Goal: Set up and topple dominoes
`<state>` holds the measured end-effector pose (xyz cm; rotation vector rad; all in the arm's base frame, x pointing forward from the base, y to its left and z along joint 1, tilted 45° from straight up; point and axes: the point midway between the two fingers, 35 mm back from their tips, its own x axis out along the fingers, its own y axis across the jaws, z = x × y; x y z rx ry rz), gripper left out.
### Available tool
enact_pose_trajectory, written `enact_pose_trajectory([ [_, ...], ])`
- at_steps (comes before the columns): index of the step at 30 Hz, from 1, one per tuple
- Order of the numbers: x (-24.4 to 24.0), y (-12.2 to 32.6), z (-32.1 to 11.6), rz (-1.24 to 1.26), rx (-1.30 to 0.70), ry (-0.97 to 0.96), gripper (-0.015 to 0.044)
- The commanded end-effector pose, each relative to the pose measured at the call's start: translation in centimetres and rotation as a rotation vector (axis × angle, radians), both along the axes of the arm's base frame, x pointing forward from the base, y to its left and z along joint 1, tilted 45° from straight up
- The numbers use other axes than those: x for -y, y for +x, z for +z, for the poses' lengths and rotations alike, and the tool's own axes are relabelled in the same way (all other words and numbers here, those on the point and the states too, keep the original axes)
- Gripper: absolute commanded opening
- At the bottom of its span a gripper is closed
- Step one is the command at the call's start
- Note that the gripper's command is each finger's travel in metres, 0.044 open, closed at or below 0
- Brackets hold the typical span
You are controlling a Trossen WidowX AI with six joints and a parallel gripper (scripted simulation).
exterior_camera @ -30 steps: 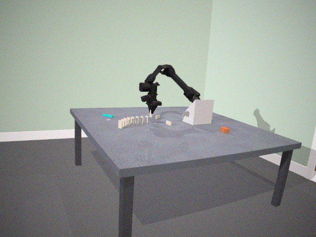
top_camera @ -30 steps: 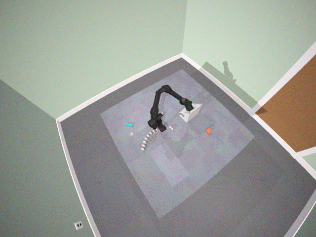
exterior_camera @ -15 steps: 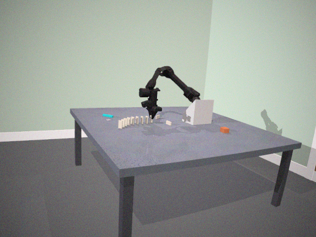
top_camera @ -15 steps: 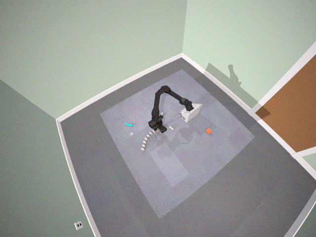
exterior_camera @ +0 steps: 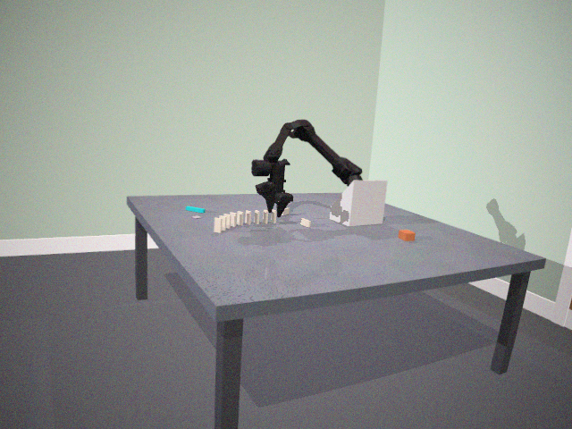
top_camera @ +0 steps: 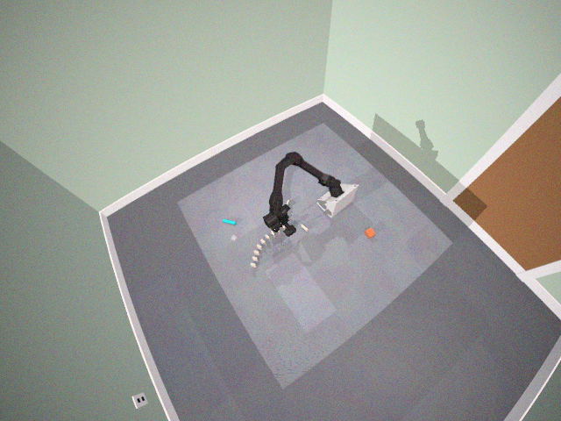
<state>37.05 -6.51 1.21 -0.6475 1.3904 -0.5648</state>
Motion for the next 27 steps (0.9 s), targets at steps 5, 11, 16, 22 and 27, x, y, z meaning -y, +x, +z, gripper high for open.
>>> enact_pose_trajectory([
  [5, -1.9, 0.2, 1.7, 0.003, -0.003, 0.003, 0.044],
  [11, -8.8, -1.1, 8.5, 0.0, -0.002, 0.006, 0.044],
  [16, -9.1, -1.3, 9.0, 0.0, -0.001, 0.005, 0.044],
  [22, -8.8, -3.0, 6.5, -0.229, 0.226, 0.037, 0.044],
  [27, -8.1, -6.1, 3.2, -0.56, 0.554, 0.083, 0.044],
])
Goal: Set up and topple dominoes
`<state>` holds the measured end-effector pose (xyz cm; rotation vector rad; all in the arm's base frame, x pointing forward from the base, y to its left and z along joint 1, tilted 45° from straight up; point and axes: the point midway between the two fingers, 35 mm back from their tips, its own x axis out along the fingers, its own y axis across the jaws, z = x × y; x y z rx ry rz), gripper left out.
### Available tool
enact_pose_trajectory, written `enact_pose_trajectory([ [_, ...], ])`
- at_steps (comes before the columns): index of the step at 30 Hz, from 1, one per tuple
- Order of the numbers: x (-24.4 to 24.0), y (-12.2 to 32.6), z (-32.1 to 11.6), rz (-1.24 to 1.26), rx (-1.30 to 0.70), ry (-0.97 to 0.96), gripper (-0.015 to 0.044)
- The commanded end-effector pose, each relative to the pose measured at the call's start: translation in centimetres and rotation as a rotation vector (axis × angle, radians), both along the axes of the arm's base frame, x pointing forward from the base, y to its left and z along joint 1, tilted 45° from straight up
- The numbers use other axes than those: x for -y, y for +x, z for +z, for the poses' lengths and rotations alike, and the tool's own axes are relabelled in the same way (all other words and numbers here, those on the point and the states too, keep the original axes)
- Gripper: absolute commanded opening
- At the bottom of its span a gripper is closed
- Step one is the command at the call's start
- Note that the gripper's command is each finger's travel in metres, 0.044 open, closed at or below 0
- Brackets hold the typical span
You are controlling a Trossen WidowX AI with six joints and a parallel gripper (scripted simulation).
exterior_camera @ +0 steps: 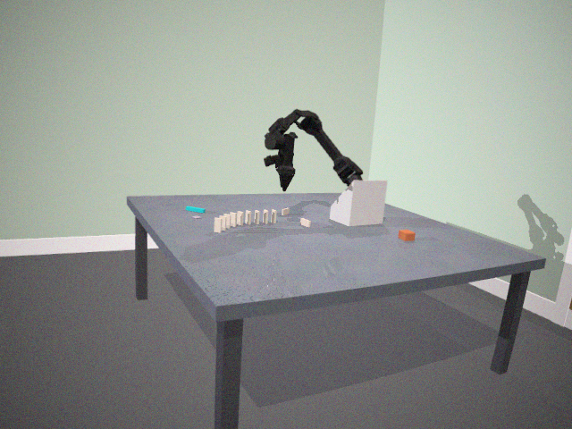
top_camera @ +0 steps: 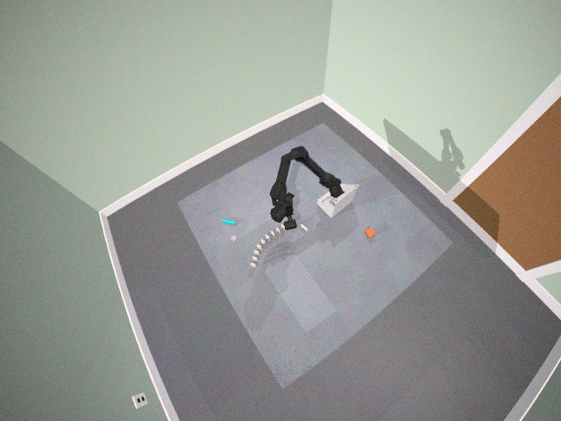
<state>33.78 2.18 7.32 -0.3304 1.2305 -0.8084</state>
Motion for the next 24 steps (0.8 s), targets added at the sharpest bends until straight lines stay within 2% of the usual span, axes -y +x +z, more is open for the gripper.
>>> enact_pose_trajectory([
  [1, 0.8, -3.5, -3.6, -0.353, 0.342, 0.052, 0.044],
  [5, 1.7, -6.5, -5.9, -0.617, 0.604, 0.089, 0.044],
  [8, 2.0, -7.6, -6.7, -0.708, 0.695, 0.102, 0.044],
  [24, 2.1, -7.6, -6.8, -0.714, 0.701, 0.103, 0.044],
])
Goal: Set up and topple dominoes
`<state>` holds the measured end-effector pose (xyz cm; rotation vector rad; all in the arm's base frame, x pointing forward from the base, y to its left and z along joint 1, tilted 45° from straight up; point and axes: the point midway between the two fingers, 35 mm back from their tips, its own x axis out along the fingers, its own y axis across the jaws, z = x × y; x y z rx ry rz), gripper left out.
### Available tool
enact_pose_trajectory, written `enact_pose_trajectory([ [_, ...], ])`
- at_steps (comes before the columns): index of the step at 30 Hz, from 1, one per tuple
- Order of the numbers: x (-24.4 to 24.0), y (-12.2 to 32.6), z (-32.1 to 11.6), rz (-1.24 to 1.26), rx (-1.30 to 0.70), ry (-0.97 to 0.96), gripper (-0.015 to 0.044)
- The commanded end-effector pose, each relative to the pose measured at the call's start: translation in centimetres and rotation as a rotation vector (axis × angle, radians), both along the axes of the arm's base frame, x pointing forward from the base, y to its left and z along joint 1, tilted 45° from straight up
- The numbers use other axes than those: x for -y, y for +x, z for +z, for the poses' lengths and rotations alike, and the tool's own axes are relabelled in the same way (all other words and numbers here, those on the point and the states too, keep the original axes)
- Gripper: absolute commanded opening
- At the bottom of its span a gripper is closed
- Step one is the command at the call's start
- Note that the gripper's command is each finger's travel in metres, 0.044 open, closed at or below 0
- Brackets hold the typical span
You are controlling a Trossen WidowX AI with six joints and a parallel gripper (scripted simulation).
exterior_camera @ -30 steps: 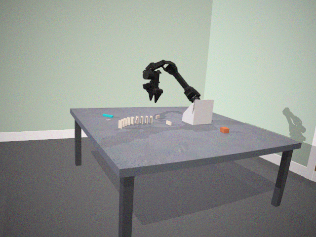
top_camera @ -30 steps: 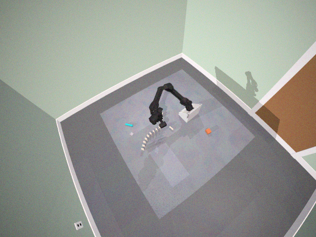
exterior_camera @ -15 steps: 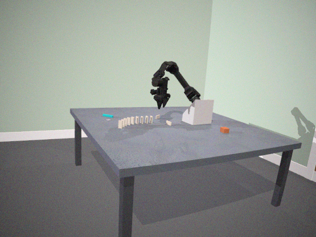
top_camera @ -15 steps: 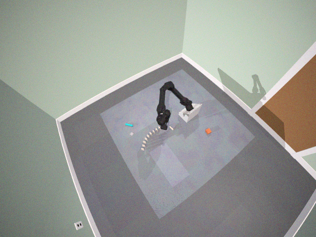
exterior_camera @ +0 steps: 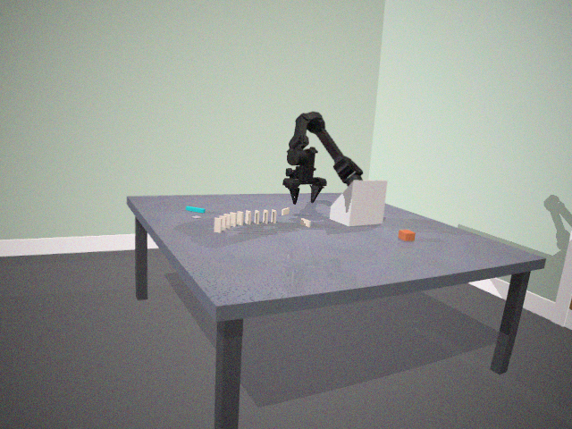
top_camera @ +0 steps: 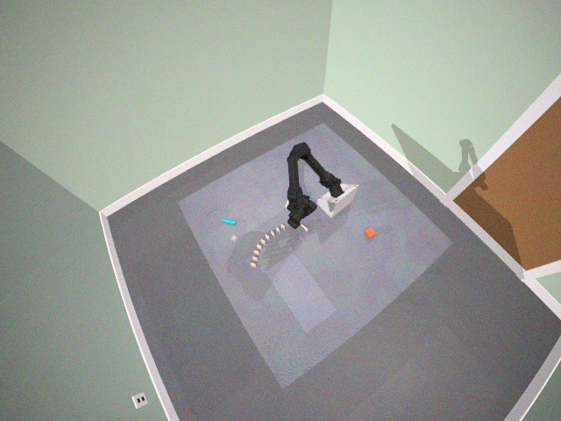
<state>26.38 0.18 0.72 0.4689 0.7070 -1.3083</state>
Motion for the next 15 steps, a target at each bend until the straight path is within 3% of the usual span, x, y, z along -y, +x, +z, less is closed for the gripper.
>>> enact_pose_trajectory([
  [1, 0.4, -0.1, -0.6, -0.016, 0.012, 0.005, 0.044],
  [8, 4.3, 0.4, -4.4, -0.016, 0.012, 0.002, 0.044],
  [15, 4.8, 0.5, -4.9, -0.016, 0.012, 0.001, 0.044],
])
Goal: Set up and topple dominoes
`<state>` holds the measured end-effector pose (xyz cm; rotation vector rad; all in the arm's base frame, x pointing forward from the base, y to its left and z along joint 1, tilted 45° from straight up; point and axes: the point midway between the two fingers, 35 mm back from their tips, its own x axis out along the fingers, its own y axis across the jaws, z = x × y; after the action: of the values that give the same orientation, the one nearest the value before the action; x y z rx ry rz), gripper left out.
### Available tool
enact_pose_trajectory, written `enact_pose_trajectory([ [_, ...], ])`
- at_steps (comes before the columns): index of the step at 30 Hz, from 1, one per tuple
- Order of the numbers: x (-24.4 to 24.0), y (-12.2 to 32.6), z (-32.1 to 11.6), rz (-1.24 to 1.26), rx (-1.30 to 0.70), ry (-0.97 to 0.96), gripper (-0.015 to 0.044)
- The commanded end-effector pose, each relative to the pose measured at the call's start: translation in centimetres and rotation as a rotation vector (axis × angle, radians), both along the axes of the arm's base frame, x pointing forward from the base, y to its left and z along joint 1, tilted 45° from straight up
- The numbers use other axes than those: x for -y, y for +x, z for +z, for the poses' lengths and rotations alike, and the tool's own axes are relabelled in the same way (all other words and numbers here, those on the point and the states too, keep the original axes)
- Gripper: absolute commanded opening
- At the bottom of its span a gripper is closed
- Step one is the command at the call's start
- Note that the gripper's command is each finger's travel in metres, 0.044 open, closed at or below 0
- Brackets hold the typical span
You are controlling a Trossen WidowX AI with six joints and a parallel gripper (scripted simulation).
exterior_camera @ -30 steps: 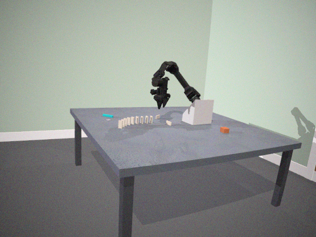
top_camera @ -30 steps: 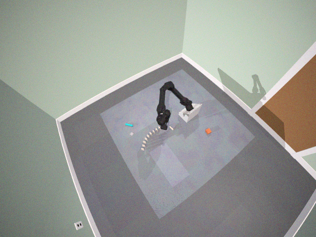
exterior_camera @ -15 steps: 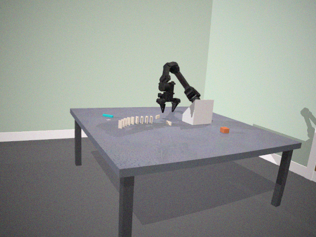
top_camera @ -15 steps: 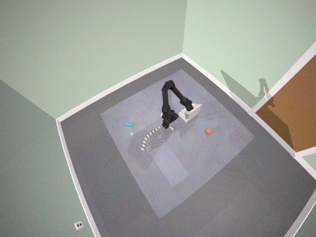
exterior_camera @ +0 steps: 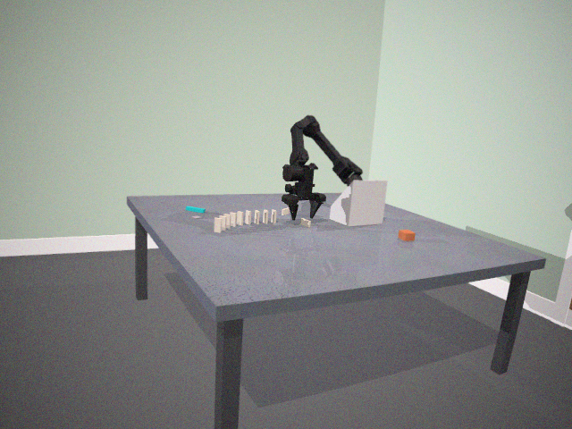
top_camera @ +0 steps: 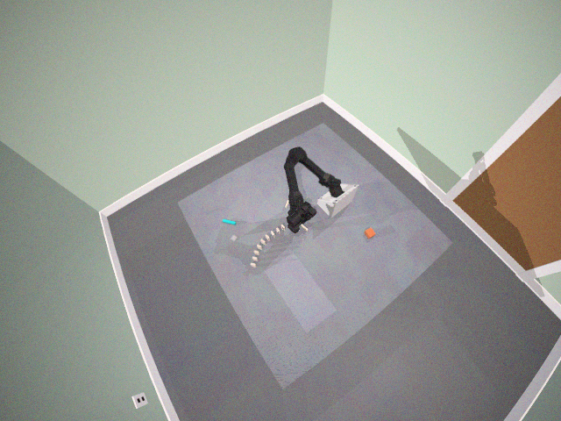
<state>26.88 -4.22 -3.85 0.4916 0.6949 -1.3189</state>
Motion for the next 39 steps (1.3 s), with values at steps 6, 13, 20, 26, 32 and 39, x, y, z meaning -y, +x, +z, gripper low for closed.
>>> enact_pose_trajectory([
  [6, 1.07, 0.07, -0.95, 0.003, -0.004, -0.005, 0.044],
  [13, 1.33, 0.09, -1.2, 0.003, -0.004, -0.006, 0.044],
  [20, 1.33, 0.09, -1.2, 0.003, -0.004, -0.006, 0.0309],
  [26, 1.33, 0.09, -1.2, 0.003, -0.004, -0.006, 0.0151],
  [32, 1.33, 0.09, -1.2, 0.003, -0.004, -0.006, 0.0022],
  [39, 1.33, 0.09, -1.2, 0.003, -0.004, -0.006, 0.0022],
])
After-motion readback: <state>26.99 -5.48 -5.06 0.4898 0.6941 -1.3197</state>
